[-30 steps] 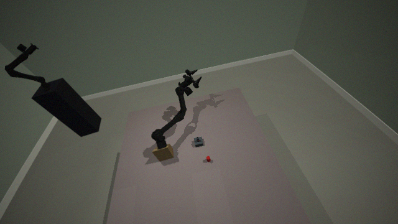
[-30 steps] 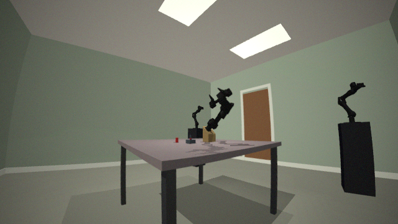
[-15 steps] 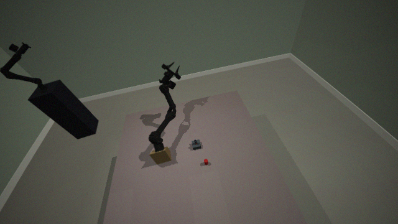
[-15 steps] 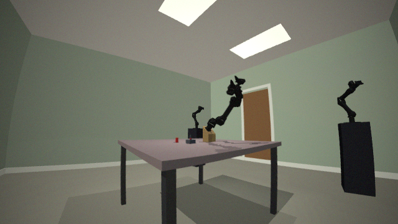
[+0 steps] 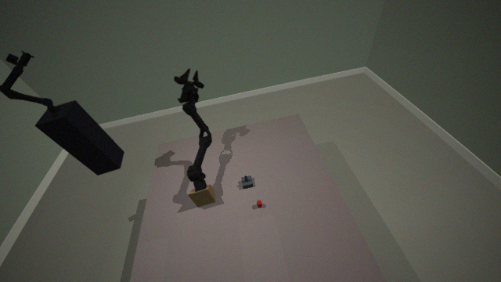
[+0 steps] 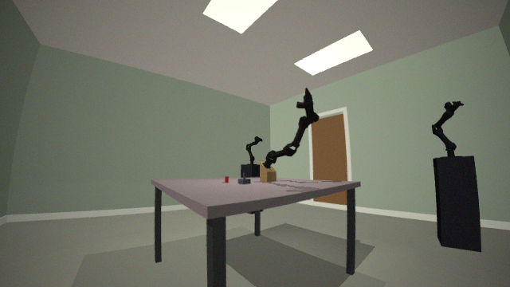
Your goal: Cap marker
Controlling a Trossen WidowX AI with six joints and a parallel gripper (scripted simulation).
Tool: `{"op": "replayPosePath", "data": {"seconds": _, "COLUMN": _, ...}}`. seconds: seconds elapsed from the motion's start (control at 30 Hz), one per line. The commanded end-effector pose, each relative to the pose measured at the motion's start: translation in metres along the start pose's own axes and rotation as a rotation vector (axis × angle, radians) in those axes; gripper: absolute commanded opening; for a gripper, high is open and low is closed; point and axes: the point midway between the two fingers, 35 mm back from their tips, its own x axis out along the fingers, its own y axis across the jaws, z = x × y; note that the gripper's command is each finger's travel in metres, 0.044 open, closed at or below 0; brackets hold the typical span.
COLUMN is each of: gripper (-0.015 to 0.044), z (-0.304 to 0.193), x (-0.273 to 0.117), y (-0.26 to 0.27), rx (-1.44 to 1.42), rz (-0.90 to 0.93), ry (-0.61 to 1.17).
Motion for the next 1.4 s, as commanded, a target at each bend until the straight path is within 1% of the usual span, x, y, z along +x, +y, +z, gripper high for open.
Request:
{"op": "replayPosePath", "data": {"seconds": 0.0, "gripper": 0.0247, "z": 0.012, "x": -0.001, "y": 0.051, "rx": 0.162, "rz": 0.085, "ry": -0.001}}
{"op": "replayPosePath", "data": {"seconds": 0.2, "gripper": 0.0247, "z": 0.053, "x": 0.005, "y": 0.137, "rx": 0.440, "rz": 0.189, "ry": -0.065}}
{"op": "replayPosePath", "data": {"seconds": 0.3, "gripper": 0.0247, "z": 0.080, "x": 0.009, "y": 0.169, "rx": 0.599, "rz": 0.230, "ry": -0.092}}
{"op": "replayPosePath", "data": {"seconds": 0.43, "gripper": 0.0247, "z": 0.126, "x": 0.015, "y": 0.204, "rx": 0.804, "rz": 0.291, "ry": -0.144}}
{"op": "replayPosePath", "data": {"seconds": 0.57, "gripper": 0.0247, "z": 0.185, "x": 0.021, "y": 0.232, "rx": 0.971, "rz": 0.354, "ry": -0.232}}
{"op": "replayPosePath", "data": {"seconds": 0.77, "gripper": 0.0247, "z": 0.266, "x": 0.030, "y": 0.237, "rx": 1.171, "rz": 0.396, "ry": -0.375}}
{"op": "replayPosePath", "data": {"seconds": 0.87, "gripper": 0.0247, "z": 0.290, "x": 0.031, "y": 0.237, "rx": 1.222, "rz": 0.415, "ry": -0.419}}
{"op": "replayPosePath", "data": {"seconds": 0.93, "gripper": 0.0247, "z": 0.299, "x": 0.032, "y": 0.232, "rx": 1.228, "rz": 0.400, "ry": -0.439}}
{"op": "replayPosePath", "data": {"seconds": 1.0, "gripper": 0.0247, "z": 0.321, "x": 0.031, "y": 0.221, "rx": 1.252, "rz": 0.374, "ry": -0.491}}
{"op": "replayPosePath", "data": {"seconds": 1.2, "gripper": 0.0247, "z": 0.425, "x": 0.020, "y": 0.209, "rx": 1.445, "rz": 0.500, "ry": -0.704}}
{"op": "replayPosePath", "data": {"seconds": 1.37, "gripper": 0.0247, "z": 0.502, "x": 0.003, "y": 0.179, "rx": 1.573, "rz": 0.603, "ry": -0.892}}
